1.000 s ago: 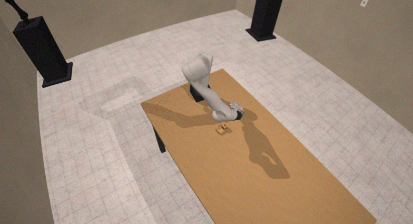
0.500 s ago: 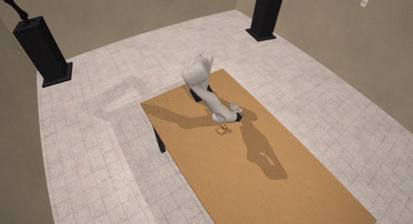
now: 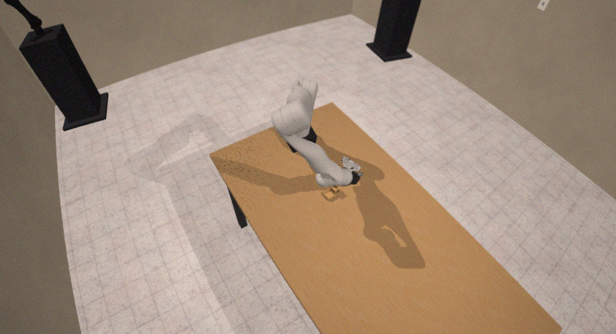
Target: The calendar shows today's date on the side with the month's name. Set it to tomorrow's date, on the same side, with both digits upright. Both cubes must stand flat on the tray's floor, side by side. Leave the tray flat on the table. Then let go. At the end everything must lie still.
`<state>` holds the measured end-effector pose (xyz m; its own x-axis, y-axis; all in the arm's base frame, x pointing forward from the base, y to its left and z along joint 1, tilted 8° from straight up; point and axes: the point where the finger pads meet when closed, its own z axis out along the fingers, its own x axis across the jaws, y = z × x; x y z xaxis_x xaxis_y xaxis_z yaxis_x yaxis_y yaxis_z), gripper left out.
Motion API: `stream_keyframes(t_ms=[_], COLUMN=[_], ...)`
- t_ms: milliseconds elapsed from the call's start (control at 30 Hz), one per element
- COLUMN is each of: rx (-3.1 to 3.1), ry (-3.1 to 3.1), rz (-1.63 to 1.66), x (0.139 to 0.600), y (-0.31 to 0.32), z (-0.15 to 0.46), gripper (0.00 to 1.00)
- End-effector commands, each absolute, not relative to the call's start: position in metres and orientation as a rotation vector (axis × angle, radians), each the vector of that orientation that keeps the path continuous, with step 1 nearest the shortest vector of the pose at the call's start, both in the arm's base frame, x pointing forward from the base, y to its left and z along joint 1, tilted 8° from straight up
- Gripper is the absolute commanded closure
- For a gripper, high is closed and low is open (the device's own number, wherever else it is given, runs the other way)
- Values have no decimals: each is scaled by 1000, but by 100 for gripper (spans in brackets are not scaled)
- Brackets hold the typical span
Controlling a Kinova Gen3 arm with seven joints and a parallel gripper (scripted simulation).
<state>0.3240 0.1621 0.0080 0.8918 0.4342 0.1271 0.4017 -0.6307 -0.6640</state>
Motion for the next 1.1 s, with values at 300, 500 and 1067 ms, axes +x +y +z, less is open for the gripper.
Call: stream_keyframes(t_ms=[300,500,1067], rx=[-2328,-2326,-2325], ry=[-610,-611,-611], rz=[50,54,56], x=[327,326,326], y=[161,162,162], z=[-8,-11,-13], gripper=[40,40,40])
